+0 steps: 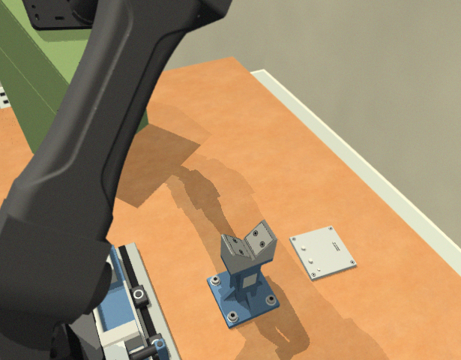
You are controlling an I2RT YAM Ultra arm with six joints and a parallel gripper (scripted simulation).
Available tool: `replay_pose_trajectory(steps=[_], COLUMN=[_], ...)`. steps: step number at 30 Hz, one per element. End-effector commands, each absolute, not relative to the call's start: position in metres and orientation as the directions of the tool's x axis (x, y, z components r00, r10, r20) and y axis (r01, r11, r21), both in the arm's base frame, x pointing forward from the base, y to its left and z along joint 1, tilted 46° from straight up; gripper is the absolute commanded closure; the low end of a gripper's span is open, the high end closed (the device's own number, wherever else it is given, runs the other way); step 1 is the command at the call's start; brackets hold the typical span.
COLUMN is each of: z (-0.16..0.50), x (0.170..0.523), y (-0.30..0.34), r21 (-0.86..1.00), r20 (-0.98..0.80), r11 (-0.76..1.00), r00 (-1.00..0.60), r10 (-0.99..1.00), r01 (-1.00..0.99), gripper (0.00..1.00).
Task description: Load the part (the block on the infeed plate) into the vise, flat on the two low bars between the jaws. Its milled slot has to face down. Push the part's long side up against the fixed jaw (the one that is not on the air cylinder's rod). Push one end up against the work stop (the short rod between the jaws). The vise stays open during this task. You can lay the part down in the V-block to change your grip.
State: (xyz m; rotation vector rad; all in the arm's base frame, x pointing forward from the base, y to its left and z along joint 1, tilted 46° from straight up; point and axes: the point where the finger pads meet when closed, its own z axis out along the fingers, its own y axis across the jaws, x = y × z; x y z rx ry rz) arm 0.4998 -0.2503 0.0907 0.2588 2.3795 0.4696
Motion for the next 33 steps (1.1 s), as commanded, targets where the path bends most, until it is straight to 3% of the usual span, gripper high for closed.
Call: replay_pose_trajectory(steps=[1,33], z=[0.097,0.124], x=[0.496,0.484], y=[-0.267,-0.275], r21=[0.397,0.378], r20=[-0.609,-0.634], r11=[0.916,0.924], r00=[-0.728,-0.712], r10=[0.315,0.301], r01=[0.065,0.055], gripper=[1.0,1.0])
